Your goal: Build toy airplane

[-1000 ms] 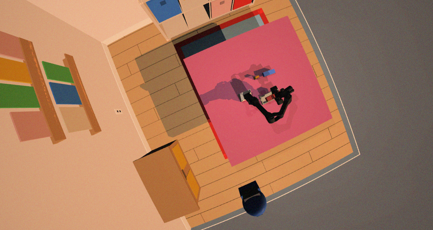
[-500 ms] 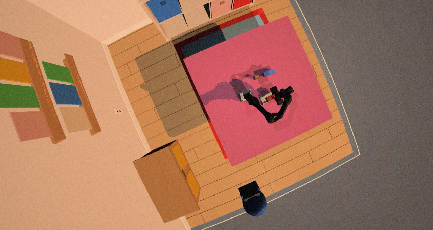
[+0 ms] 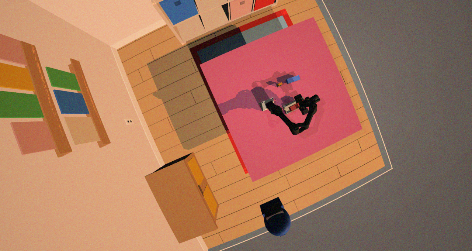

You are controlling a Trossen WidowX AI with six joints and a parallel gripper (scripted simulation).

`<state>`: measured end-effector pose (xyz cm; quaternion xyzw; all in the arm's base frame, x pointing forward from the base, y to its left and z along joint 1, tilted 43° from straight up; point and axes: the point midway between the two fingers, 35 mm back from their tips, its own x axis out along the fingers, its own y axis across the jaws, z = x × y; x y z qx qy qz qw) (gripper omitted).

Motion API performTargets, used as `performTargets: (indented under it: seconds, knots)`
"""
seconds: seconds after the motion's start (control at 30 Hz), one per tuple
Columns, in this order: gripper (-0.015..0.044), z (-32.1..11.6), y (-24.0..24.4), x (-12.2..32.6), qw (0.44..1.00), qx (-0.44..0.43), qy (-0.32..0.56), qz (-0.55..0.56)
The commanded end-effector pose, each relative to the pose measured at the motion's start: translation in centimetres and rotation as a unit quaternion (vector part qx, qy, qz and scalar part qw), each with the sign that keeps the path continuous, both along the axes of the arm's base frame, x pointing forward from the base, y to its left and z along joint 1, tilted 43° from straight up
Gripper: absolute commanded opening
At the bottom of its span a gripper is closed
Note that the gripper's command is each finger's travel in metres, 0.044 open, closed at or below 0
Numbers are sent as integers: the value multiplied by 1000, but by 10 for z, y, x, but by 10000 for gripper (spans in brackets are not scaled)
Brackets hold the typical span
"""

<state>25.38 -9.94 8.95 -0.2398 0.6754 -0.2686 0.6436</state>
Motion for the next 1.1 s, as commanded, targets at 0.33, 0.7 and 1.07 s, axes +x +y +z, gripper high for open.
performTargets:
  seconds: [0.33,0.7,1.07]
  knots:
    - [197,-16,-15,-1,1000,-2,0,2]
    - [184,-21,-20,-2,1000,-1,0,-1]
    - [112,-21,-20,-2,1000,-1,0,-1]
